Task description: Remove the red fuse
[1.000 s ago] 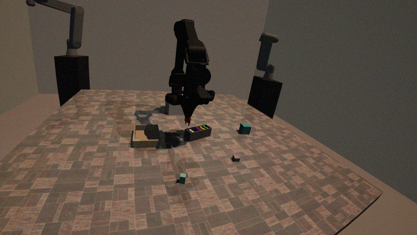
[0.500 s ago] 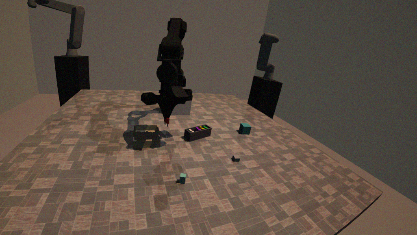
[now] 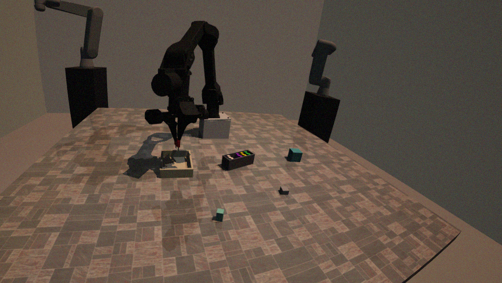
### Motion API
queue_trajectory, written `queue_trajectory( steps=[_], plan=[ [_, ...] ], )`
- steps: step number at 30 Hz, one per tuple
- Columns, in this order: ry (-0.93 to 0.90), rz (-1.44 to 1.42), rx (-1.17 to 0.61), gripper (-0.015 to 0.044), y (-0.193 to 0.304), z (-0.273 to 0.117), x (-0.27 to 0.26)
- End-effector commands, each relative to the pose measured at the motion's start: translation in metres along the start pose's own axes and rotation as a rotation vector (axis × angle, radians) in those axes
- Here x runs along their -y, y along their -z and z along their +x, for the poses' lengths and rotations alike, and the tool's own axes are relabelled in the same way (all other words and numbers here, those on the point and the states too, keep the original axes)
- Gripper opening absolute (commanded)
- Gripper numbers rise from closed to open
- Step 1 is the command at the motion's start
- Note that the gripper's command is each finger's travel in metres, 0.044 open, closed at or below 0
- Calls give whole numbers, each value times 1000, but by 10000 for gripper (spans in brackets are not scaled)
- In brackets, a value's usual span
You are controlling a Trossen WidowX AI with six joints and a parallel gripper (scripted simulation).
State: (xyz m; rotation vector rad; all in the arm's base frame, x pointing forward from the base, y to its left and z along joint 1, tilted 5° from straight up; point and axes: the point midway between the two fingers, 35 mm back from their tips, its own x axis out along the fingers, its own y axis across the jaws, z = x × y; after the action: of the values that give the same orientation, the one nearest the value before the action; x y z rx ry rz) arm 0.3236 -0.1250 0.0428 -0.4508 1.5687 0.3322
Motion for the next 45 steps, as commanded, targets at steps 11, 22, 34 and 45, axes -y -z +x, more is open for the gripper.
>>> queue_trajectory(
  steps=[11, 22, 34, 45],
  plan=[
    [4, -11, 0, 0, 0, 17, 3],
    [4, -11, -1, 0, 0, 35, 3],
    [2, -7, 2, 210, 0, 35, 2],
    [4, -11, 0, 330, 0, -1, 2]
  ],
)
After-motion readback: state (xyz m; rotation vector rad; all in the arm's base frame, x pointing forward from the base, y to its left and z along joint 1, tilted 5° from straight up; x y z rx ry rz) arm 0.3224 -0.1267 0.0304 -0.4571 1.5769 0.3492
